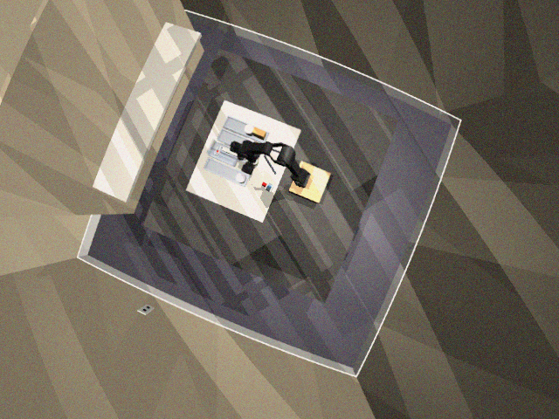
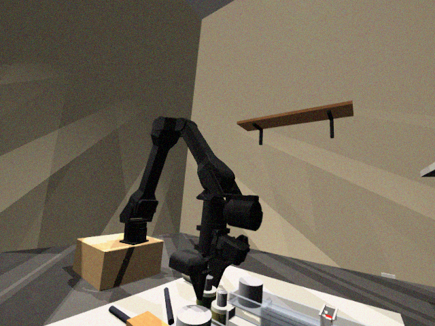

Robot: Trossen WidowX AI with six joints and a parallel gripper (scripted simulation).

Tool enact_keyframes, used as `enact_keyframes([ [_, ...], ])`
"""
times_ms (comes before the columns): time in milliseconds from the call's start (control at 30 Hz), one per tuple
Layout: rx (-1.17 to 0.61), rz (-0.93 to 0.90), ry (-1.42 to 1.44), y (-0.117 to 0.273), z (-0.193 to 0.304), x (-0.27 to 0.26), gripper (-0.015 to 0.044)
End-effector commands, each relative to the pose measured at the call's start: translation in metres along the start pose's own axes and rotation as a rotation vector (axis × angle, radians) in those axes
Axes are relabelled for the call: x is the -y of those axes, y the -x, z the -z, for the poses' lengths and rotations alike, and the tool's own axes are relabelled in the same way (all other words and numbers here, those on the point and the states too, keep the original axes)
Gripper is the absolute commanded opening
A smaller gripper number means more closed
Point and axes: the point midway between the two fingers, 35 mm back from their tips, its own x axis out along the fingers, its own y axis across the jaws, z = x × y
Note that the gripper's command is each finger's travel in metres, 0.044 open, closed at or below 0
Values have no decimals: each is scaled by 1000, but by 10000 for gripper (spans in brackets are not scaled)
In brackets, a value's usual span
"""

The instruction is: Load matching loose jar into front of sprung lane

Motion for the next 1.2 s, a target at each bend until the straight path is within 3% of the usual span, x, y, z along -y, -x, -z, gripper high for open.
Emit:
enact_keyframes([
  [0, 35, 3, 2, 4, -13, 1, 0],
  [1167, 37, 3, 2, 8, -27, 1, 0],
])
